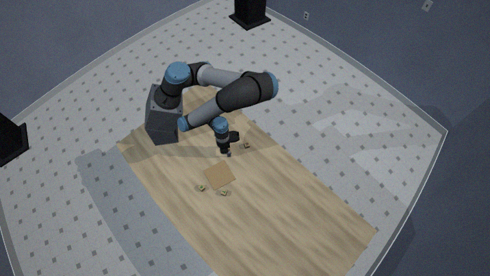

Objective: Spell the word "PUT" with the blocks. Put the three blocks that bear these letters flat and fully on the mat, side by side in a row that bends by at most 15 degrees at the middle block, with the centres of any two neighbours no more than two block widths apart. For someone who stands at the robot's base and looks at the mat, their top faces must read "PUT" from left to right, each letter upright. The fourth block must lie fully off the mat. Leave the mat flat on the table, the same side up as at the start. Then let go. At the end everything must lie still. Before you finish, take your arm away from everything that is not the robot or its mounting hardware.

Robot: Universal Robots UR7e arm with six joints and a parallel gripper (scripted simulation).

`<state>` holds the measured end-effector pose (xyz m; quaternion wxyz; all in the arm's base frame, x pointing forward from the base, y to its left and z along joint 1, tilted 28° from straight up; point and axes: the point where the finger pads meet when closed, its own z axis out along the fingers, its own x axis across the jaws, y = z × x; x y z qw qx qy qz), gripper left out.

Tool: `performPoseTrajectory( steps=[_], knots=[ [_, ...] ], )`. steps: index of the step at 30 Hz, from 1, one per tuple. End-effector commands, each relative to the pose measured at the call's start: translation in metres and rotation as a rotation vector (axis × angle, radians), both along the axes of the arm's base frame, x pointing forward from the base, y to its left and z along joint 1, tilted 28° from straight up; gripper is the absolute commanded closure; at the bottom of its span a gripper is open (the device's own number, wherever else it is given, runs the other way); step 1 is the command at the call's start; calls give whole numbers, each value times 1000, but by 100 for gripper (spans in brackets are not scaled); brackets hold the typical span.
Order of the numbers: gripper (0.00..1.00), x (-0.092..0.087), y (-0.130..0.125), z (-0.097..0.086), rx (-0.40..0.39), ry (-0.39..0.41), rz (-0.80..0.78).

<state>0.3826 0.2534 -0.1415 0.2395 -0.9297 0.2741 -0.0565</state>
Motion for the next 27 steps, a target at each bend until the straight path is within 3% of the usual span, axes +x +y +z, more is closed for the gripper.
performPoseTrajectory(
  steps=[1, 2, 18, 19, 27],
  knots=[
    [0, 1, 0, 0, 0, -2, 1],
    [13, 1, 0, 0, 0, -2, 1],
    [13, 1, 0, 0, 0, -2, 1],
    [43, 1, 0, 0, 0, -2, 1],
    [43, 1, 0, 0, 0, -2, 1]
  ],
)
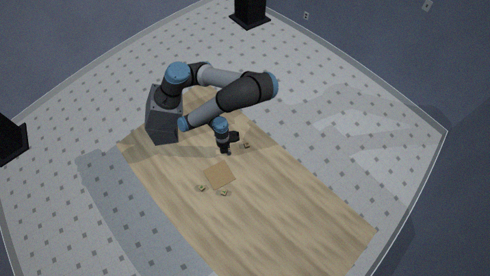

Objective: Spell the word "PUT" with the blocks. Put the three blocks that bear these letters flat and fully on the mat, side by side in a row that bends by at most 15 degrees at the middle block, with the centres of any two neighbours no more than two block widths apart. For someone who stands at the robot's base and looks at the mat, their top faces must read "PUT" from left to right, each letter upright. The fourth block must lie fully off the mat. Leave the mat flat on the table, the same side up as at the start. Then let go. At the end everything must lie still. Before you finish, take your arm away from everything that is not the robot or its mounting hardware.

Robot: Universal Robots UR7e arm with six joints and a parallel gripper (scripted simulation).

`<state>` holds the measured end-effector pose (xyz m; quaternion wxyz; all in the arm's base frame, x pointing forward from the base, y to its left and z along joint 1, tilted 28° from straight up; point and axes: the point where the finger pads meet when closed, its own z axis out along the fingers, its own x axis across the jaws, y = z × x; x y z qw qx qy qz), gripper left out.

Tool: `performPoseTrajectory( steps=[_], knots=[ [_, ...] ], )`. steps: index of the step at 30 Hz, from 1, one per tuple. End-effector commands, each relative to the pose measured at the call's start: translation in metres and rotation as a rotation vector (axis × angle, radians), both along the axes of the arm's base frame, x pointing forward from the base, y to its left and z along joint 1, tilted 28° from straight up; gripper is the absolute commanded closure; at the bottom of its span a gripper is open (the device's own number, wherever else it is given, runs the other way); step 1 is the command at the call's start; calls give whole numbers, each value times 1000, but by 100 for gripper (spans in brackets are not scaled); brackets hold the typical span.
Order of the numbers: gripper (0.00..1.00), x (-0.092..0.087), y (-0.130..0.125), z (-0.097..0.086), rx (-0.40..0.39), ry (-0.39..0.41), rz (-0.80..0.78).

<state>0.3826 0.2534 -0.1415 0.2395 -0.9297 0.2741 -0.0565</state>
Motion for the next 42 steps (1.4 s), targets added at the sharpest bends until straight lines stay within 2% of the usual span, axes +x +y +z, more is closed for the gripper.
performPoseTrajectory(
  steps=[1, 28, 35, 42],
  knots=[
    [43, 1, 0, 0, 0, -2, 1],
    [43, 0, 0, 0, 0, -2, 1],
    [43, -1, -2, 3, 0, 0, -1],
    [43, -4, -7, 15, 0, 0, -1]
  ],
)
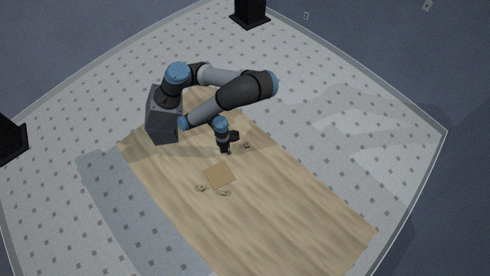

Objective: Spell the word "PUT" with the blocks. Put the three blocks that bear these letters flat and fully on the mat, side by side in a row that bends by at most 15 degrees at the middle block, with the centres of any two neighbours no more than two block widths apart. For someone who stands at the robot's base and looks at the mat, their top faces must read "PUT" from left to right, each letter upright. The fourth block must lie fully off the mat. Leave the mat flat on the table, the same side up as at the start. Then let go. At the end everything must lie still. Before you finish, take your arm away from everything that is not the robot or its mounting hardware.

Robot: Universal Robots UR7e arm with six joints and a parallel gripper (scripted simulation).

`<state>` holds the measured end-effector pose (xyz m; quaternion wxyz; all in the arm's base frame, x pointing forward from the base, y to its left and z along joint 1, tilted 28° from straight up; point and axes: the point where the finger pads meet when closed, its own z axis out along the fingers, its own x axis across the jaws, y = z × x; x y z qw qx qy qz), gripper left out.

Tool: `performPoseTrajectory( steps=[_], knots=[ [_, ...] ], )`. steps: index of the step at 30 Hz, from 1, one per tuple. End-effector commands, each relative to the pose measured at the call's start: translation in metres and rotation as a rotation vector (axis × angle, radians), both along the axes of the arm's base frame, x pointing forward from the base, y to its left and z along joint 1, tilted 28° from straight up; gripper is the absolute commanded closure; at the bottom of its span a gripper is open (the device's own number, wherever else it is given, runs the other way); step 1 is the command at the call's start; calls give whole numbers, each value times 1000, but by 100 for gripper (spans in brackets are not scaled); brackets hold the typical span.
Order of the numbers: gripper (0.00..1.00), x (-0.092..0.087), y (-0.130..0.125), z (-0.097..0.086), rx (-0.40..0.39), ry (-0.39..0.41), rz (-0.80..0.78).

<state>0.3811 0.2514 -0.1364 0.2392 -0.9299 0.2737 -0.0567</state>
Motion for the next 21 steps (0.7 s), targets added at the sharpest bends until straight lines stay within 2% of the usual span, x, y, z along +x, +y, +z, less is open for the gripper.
performPoseTrajectory(
  steps=[1, 7, 9, 21],
  knots=[
    [43, -3, -6, 12, 1, 0, -2],
    [43, -8, -14, 28, 1, 0, -2],
    [43, -8, -14, 28, 1, 0, -2],
    [43, -17, -29, 61, 1, 0, -2]
  ],
)
